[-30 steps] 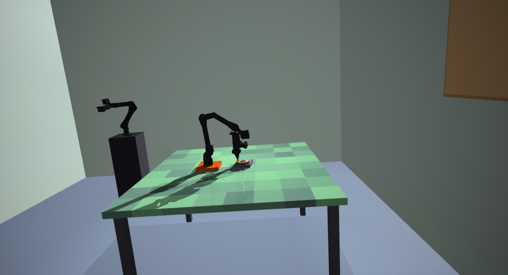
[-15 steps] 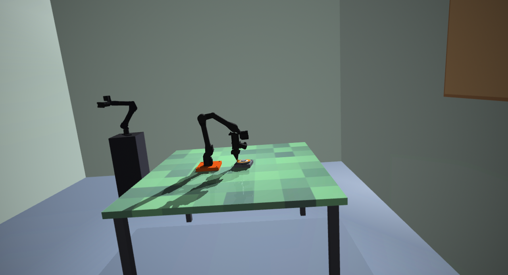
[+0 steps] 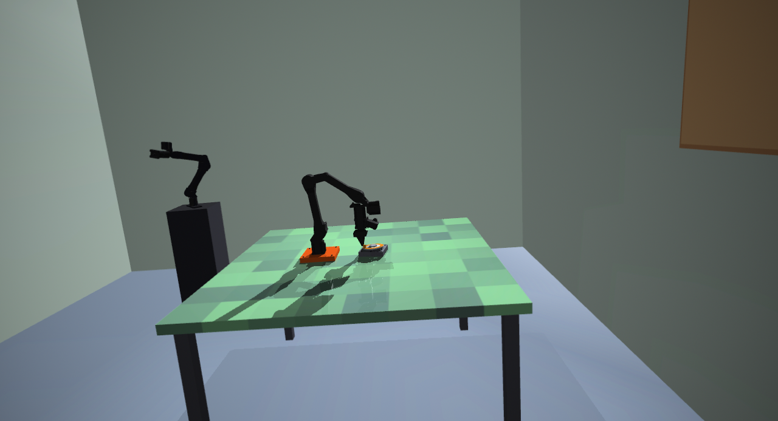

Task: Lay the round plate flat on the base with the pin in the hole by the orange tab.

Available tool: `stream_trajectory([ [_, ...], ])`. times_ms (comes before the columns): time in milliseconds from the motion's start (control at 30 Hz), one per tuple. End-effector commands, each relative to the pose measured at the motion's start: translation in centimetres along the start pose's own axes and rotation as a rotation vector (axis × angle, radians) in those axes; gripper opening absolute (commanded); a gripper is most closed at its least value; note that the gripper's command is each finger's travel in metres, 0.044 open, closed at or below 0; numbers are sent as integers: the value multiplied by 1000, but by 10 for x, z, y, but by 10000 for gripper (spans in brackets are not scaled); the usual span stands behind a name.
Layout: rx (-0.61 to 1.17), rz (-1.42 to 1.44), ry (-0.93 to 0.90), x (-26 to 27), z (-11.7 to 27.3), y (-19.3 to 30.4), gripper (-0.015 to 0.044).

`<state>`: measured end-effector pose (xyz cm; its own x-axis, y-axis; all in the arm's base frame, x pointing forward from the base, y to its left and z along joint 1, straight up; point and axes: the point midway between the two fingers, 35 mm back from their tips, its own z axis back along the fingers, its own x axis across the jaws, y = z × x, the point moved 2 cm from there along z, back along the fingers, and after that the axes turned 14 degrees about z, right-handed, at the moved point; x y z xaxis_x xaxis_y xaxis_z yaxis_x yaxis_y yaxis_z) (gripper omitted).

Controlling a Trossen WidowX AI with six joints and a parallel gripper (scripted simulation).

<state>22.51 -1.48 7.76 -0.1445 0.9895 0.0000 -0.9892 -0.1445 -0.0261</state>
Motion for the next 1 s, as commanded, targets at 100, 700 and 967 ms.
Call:
stream_trajectory([
  [100,0,1,5,-11,1,-1,0],
  [700,-1,1,8,-34,4,-10,0],
  [967,-1,1,8,-40,5,-14,0],
])
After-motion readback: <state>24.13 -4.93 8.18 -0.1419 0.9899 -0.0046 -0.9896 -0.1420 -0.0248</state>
